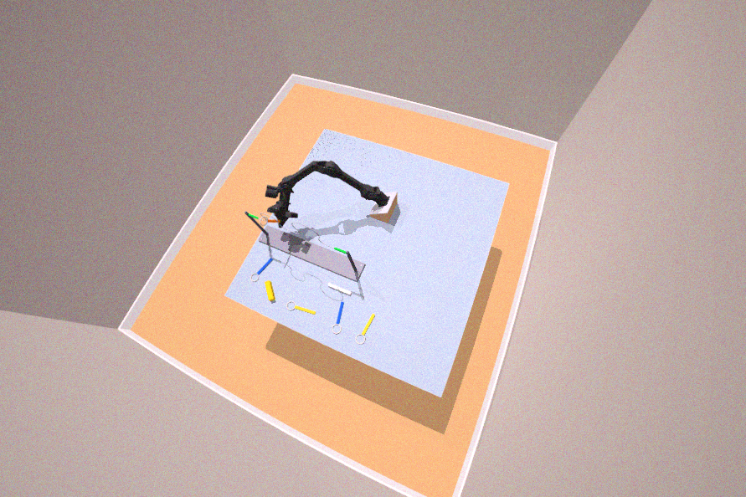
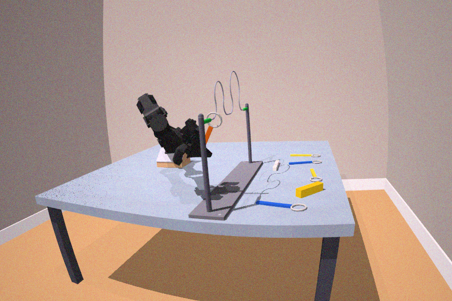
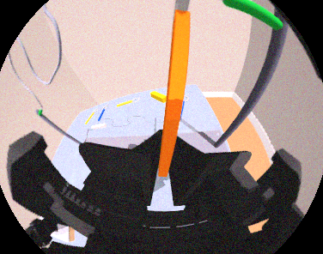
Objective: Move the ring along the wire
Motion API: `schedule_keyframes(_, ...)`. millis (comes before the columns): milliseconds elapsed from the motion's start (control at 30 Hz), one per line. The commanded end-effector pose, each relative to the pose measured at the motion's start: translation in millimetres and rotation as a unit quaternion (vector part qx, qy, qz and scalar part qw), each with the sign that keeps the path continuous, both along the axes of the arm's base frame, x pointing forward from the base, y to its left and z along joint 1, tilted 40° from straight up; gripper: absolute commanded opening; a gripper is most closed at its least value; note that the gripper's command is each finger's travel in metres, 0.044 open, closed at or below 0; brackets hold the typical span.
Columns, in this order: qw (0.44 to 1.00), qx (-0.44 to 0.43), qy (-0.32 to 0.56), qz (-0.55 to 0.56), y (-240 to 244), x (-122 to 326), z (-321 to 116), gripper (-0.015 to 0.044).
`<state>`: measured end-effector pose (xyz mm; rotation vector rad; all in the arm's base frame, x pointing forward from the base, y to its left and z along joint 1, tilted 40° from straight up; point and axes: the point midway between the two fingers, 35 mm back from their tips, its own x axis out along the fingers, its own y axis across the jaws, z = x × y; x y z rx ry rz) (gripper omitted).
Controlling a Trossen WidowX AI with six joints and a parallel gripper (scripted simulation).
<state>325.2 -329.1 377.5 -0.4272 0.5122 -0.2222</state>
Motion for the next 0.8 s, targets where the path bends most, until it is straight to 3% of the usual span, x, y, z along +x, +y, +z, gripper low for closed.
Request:
schedule_keyframes(0,0.999,0.035,-0.007,0.005,13,2,-2,-0.0150)
schedule_keyframes(767,0.954,0.297,-0.035,0.010,89,9,-13,-0.0150)
